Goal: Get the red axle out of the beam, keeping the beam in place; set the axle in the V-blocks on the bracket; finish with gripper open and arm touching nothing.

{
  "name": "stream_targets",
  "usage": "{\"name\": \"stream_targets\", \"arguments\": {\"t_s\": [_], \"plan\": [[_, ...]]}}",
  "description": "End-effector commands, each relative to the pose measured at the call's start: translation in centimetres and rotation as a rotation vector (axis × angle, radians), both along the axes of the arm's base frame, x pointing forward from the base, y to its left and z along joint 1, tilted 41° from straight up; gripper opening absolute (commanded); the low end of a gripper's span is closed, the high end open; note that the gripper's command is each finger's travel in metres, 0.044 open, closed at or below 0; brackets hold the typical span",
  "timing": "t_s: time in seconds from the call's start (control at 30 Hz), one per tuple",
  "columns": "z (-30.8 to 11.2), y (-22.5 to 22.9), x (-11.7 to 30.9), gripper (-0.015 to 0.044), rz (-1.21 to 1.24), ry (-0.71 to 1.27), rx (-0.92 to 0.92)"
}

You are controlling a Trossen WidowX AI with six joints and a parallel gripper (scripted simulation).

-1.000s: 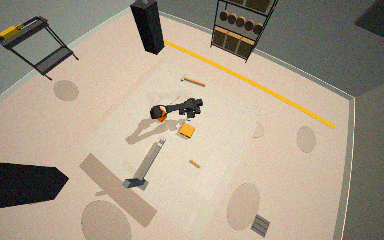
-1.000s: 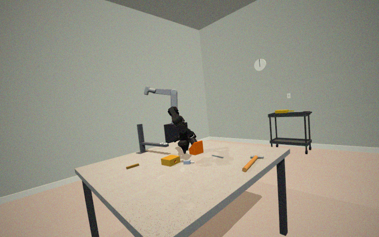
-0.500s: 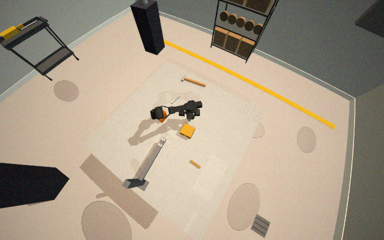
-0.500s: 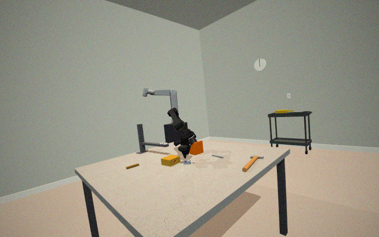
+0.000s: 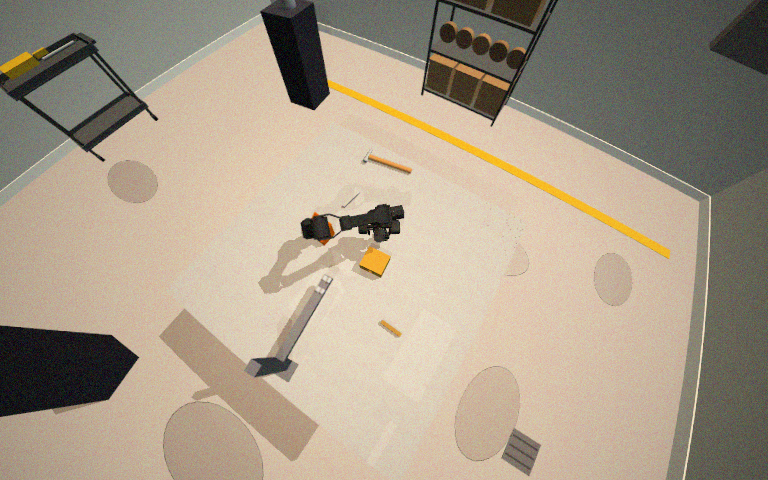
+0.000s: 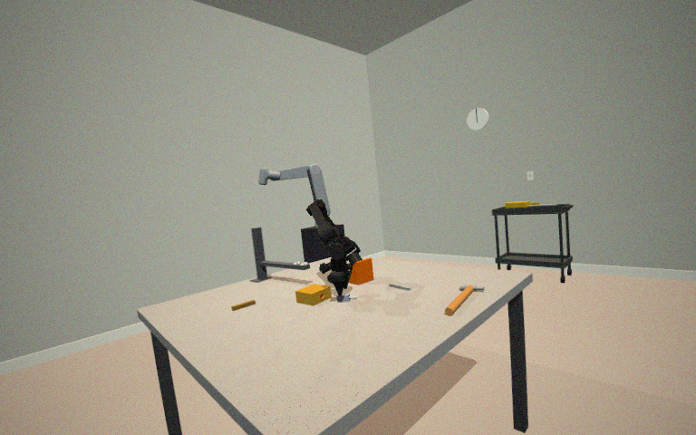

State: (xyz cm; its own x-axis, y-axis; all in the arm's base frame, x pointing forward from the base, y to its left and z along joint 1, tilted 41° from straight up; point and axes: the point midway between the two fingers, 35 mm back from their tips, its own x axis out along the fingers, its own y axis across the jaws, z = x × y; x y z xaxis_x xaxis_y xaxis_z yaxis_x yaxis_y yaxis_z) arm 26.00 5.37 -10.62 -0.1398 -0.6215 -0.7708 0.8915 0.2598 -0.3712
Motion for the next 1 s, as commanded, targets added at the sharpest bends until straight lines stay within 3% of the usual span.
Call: {"name": "stream_targets", "arguments": {"t_s": [0.0, 0.57, 0.97], "plan": [[-0.5, -0.5, -0.2, 0.044, 0.006, 0.004, -0.004], [-2.4, -2.2, -0.6, 0.044, 0.005, 0.004, -0.006], [-2.4, -2.2, -0.6, 0.0125, 0.005, 0.004, -0.006]]}}
